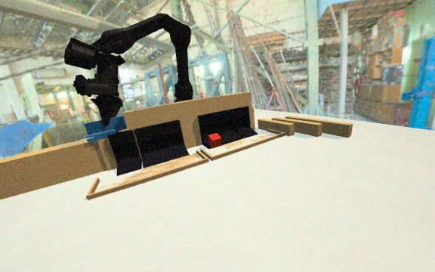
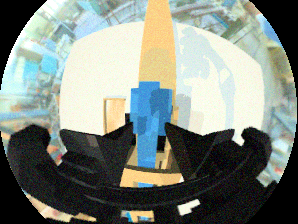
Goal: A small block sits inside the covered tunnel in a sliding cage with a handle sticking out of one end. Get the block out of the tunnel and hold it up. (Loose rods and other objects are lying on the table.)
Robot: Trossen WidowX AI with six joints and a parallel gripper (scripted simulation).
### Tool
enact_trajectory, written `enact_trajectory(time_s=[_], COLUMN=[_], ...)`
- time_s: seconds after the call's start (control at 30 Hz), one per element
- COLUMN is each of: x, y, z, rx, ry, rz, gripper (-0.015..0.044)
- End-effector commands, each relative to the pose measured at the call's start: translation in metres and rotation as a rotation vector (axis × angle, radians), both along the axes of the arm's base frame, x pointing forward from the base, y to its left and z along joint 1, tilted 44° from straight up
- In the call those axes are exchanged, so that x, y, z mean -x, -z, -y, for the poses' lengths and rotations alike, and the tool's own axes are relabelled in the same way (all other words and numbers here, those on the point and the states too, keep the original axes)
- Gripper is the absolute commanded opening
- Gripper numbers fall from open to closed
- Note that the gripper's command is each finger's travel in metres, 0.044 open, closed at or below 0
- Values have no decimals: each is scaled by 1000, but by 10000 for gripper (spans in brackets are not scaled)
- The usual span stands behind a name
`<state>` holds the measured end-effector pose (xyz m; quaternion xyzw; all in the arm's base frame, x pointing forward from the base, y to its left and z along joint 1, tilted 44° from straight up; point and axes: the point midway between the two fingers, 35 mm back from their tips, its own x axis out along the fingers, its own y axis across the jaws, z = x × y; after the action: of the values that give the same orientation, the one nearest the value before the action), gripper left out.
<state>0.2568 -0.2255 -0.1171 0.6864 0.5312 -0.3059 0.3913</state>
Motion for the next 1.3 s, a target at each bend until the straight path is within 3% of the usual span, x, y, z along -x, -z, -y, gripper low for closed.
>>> enact_trajectory(time_s=[0.0,0.13,1.27], x=[0,2,0], y=[-9,-23,19], z=[11,23,2], rx=[-1,-16,-18], ry=[-3,-3,-2], rz=[0,-2,-1], gripper=[341,440,440])
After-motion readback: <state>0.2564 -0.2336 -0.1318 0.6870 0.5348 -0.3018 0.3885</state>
